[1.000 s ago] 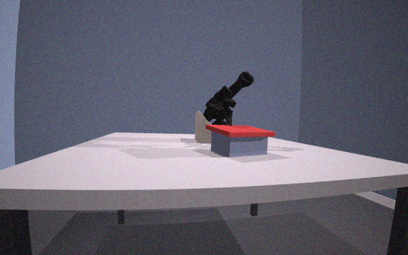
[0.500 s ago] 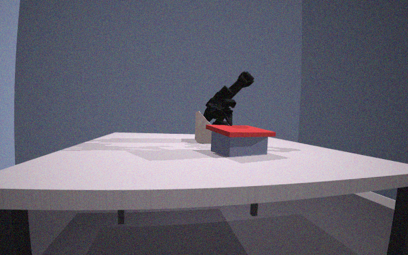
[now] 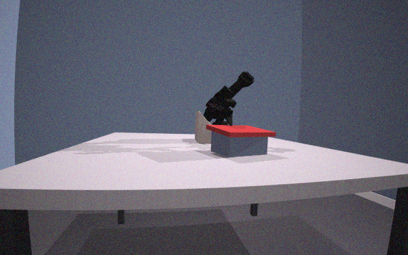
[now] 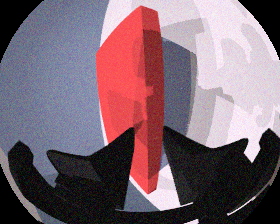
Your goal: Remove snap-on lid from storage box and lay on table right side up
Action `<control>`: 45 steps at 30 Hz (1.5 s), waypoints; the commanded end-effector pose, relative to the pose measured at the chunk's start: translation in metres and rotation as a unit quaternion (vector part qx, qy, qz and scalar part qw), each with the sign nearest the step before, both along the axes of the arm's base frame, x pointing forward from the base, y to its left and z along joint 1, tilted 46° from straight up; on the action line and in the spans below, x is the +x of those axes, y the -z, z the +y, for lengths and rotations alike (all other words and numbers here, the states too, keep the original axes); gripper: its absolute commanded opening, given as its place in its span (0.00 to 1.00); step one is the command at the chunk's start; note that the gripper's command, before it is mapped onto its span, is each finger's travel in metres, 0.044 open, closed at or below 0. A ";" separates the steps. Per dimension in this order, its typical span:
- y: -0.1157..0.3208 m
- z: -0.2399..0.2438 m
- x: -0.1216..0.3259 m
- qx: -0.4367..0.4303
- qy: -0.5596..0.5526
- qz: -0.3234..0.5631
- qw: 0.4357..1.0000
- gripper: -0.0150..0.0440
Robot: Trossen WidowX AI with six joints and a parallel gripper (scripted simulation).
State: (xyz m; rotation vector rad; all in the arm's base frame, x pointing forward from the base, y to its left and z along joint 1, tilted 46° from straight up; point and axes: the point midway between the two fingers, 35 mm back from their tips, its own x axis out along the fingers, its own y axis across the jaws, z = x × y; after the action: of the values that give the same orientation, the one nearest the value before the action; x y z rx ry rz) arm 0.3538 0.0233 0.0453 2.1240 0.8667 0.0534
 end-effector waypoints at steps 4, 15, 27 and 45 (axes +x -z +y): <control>0.000 0.000 0.001 0.000 0.001 0.001 1.000 0.25; 0.000 0.000 0.002 0.000 0.001 0.001 1.000 0.25; 0.000 0.000 0.003 0.000 0.001 0.001 1.000 0.25; -0.007 -0.005 0.003 0.000 0.002 0.001 1.000 0.25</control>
State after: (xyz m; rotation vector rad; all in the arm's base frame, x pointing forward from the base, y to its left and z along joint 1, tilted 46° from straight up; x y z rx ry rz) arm 0.3564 0.0213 0.0486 2.1273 0.8648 0.0453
